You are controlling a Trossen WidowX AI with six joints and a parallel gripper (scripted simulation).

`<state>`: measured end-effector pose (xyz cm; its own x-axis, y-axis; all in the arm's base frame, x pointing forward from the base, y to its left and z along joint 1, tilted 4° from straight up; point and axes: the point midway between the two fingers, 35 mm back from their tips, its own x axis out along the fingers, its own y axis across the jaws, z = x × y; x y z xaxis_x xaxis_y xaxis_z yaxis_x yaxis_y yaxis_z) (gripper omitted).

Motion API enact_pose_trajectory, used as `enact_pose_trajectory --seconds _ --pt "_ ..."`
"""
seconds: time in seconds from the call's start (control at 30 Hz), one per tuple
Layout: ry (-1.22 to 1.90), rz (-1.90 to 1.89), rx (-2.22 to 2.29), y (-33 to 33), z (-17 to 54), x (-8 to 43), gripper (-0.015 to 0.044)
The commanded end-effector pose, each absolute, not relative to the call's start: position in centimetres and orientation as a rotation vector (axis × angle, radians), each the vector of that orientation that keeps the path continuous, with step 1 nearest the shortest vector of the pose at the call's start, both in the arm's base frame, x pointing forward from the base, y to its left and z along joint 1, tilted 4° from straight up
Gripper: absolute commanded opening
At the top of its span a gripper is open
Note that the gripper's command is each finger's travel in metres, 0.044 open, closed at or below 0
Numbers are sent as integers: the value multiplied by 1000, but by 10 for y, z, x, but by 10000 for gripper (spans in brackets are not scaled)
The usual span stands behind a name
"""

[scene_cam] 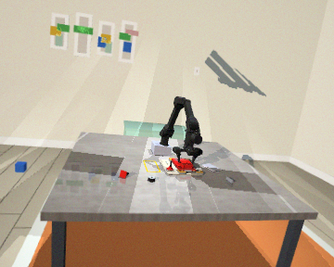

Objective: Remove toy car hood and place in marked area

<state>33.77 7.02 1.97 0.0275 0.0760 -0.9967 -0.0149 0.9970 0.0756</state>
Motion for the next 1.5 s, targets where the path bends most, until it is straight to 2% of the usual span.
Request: enact_pose_trajectory --seconds 0.0,0.47,0.6,0.9,1.23,1.47 --pt "1551 73 52 71 15 336 440" --pt "1551 73 52 71 9 336 440" --pt "1543 71 47 71 13 338 335" --pt "1543 71 47 71 13 338 275" --pt "1543 71 47 70 17 338 12" --pt "1543 71 47 70 22 338 0"
